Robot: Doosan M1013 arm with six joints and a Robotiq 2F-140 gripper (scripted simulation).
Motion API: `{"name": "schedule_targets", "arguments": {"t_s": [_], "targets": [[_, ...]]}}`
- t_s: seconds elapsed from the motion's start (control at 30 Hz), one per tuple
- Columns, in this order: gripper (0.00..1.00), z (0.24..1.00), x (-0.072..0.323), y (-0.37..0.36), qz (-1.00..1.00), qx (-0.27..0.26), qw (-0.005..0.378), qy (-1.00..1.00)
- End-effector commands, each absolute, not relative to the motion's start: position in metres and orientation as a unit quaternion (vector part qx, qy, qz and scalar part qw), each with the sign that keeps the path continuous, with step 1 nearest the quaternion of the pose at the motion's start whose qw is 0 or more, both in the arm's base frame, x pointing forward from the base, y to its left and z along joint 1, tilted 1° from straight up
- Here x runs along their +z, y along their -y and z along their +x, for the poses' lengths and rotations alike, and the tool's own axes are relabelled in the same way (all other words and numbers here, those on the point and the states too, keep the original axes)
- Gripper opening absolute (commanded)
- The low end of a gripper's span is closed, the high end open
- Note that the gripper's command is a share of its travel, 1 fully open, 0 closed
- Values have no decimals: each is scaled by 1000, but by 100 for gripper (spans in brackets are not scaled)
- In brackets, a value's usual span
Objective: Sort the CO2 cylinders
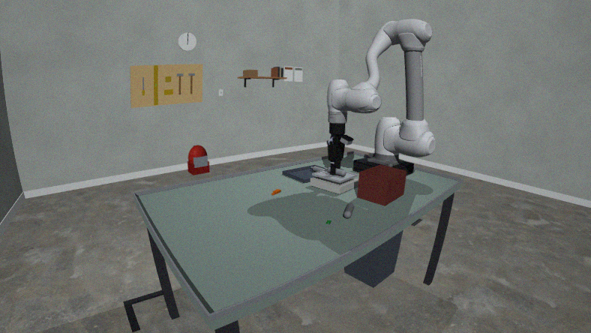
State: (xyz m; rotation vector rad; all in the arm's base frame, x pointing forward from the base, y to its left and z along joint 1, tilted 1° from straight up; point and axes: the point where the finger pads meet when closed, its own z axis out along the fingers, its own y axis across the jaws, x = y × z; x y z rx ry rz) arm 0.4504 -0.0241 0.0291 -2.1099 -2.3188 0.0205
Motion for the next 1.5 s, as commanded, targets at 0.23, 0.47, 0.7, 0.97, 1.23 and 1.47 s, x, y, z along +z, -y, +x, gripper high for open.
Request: {"name": "schedule_targets", "arguments": {"t_s": [0.23, 0.47, 0.7, 0.97, 1.23, 1.47], "targets": [[41, 451, 30, 24, -673, 6, 3, 740], [41, 451, 30, 24, -673, 6, 3, 740], [41, 451, 30, 24, -673, 6, 3, 740], [41, 451, 30, 24, -673, 6, 3, 740], [41, 451, 30, 24, -673, 6, 3, 740], [41, 451, 38, 24, -673, 6, 3, 740]]}}
